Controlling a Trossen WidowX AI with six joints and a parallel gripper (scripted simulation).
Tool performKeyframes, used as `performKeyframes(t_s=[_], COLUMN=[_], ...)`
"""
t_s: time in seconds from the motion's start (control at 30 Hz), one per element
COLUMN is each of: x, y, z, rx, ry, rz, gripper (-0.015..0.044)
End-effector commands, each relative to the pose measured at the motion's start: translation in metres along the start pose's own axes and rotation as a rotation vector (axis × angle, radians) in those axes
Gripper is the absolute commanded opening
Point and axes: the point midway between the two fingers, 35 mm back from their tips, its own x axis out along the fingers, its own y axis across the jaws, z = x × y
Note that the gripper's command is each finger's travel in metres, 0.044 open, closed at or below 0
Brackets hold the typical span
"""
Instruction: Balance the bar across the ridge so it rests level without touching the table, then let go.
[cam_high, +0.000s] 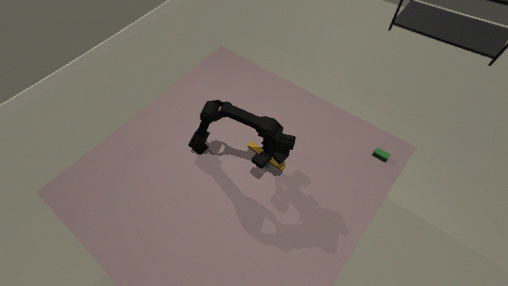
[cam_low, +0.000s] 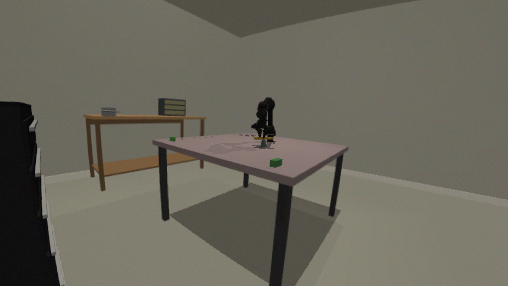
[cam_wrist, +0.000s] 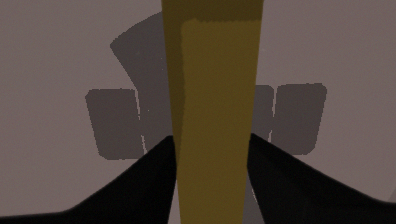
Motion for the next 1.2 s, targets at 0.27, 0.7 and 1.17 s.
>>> performKeyframes(t_s=[0.27,0.7,1.17], x=[0.0013,0.0024,0.0036], y=[-0.0003,-0.0004,-0.0005], z=[0.0003,0.0003,0.0004], rx=[0.002,0.002,0.002], ry=[-0.002,-0.002,-0.002], rz=[-0.002,-0.002,-0.002], gripper=[0.0000,0.0000,0.0000])
